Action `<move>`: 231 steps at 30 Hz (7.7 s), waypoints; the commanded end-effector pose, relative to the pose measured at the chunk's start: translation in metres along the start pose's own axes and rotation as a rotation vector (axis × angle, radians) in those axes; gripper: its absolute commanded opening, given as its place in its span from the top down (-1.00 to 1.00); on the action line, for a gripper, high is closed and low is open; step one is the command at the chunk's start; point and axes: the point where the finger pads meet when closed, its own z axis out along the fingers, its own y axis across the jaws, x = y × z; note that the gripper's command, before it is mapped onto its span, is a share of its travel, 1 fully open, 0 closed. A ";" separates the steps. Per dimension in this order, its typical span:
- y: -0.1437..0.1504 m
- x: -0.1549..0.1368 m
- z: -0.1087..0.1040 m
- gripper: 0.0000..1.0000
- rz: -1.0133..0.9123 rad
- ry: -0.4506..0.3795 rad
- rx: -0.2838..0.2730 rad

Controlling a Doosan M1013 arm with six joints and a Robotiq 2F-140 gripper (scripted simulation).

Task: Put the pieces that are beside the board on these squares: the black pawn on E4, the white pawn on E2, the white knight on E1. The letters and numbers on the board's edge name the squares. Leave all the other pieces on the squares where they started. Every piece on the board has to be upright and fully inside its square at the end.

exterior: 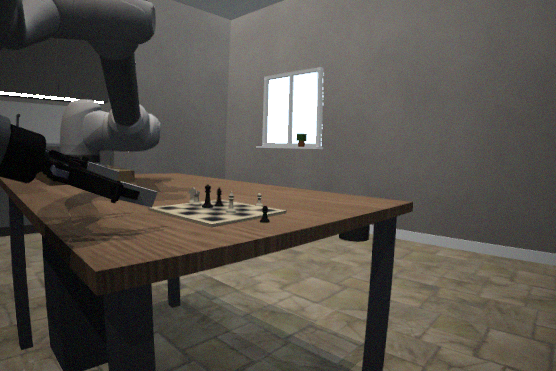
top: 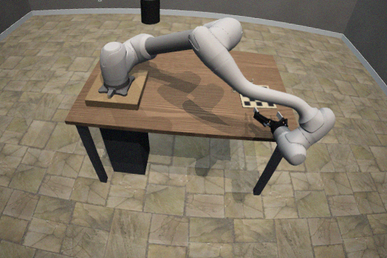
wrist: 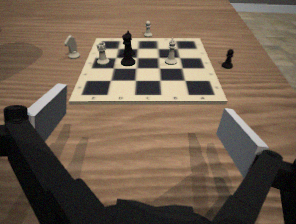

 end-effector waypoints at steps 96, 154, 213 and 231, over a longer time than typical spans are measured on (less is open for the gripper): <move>0.125 0.138 0.180 -1.00 -0.387 -1.283 0.066; 0.127 0.127 0.184 0.59 -0.387 -1.283 0.066; 0.134 0.089 0.196 0.59 -0.387 -1.283 0.066; 0.134 0.089 0.196 0.59 -0.387 -1.283 0.066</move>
